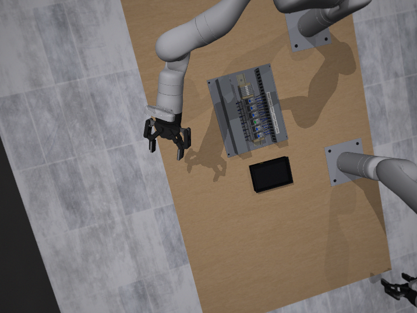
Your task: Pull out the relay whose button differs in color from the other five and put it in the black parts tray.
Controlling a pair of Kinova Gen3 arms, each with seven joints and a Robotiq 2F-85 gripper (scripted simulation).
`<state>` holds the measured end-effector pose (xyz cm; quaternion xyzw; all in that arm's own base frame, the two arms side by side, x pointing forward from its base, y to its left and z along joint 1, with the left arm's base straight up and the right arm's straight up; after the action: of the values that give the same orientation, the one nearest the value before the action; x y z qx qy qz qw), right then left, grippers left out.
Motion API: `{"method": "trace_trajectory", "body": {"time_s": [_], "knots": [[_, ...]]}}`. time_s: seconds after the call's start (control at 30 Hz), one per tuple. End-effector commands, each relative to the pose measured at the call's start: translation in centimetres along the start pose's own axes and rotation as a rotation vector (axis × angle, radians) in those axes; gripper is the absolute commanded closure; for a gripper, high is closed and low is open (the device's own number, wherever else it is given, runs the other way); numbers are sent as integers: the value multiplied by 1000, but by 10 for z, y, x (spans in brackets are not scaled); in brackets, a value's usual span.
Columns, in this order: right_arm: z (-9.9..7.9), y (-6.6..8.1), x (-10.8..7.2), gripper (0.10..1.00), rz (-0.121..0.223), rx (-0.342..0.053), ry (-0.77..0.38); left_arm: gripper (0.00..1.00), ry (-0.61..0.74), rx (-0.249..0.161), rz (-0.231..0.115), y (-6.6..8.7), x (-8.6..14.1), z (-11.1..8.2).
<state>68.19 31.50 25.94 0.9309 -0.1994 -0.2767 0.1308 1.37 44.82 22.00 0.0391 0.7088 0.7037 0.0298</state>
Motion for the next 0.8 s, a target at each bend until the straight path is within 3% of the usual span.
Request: {"method": "trace_trajectory", "body": {"time_s": [0.0,0.47,0.5,0.77], "knots": [[-2,1,-1,99,0,2,2,1,34,-5,-7,0,8,1],[-2,1,-1,99,0,2,2,1,63,-7,-13,0,14,0],[-2,1,-1,448,0,2,2,1,63,-7,-13,0,14,0],[-2,1,-1,448,0,2,2,1,63,-7,-13,0,14,0]]}}
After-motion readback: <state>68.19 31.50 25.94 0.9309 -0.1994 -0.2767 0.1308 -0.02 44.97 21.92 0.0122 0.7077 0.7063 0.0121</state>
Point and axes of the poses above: on each arm, the point where the finger pads meet when closed, its own y axis back along the fingers, its own x axis across the jaws, z = x × y, the point moved 2 cm from there along y, back along the fingers, and after that the axes turned 2 degrees about -y, right-handed, at the moved point
